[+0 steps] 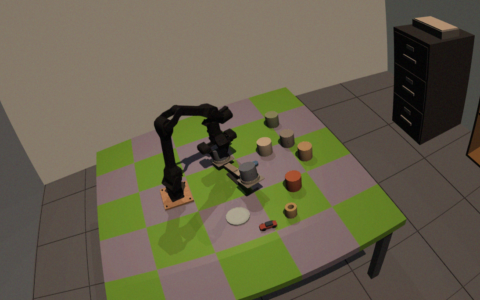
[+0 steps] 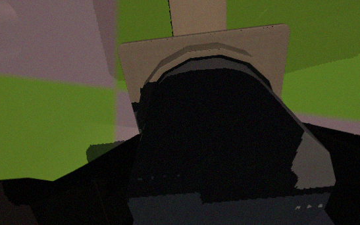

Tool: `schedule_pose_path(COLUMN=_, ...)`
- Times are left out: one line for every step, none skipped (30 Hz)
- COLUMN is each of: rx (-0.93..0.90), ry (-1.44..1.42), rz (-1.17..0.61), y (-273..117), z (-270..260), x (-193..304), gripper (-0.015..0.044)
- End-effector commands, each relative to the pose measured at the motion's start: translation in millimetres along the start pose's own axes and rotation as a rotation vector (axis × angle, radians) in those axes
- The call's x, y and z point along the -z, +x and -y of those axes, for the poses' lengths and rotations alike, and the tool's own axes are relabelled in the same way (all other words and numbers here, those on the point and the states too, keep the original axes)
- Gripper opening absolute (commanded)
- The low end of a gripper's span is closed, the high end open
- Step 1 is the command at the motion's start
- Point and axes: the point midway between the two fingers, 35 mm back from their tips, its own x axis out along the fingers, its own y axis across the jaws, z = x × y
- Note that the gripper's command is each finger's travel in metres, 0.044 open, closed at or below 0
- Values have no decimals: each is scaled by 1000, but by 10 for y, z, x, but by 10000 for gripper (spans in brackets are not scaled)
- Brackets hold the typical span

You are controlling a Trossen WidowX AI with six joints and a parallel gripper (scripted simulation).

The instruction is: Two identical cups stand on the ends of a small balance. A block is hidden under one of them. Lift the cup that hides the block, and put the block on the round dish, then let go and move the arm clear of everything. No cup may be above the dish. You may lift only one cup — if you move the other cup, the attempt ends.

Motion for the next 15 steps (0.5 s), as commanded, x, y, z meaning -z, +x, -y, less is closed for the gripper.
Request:
schedule_pose_path(rx=2, ry=3, rz=4, y=13, z=-2, x=-6, gripper=301)
schedule_pose_path(rx=2, ry=3, rz=4, y=13, z=-2, x=-6, gripper=275)
schedule_pose_path(rx=2, ry=3, rz=4, y=11, z=-3, x=-6, gripper=249)
schedule_pose_path(rx=2, ry=3, rz=4, y=7, z=-4, x=-5, gripper=222)
schedule_pose_path(rx=2, ry=3, rz=4, y=1, z=-5, x=-5, gripper=196)
schedule_pose_path(rx=2, ry=3, rz=4, y=-8, z=-8, x=-5, gripper=170)
schedule_pose_path(rx=2, ry=3, rz=4, y=-18, z=-10, x=-4, gripper=144)
schedule_pose_path(rx=2, ry=3, rz=4, y=-30, z=-13, x=-3, gripper=118)
schedule_pose_path(rx=2, ry=3, rz=4, y=-43, z=-17, x=-2, gripper=91)
schedule_pose_path(rx=2, ry=3, rz=4, y=-55, z=-20, x=-2, gripper=65)
schedule_pose_path(rx=2, ry=3, rz=4, y=-68, z=-23, x=-1, gripper=39)
schedule_pose_path(rx=2, ry=3, rz=4, y=-81, z=-26, x=0, gripper=12)
schedule_pose_path(rx=2, ry=3, rz=4, y=-94, z=-29, x=0, gripper=0)
schedule_pose_path(rx=2, ry=3, rz=4, y=-106, z=-31, x=1, gripper=0)
schedule_pose_path(rx=2, ry=3, rz=4, y=-119, z=-34, x=2, gripper=0)
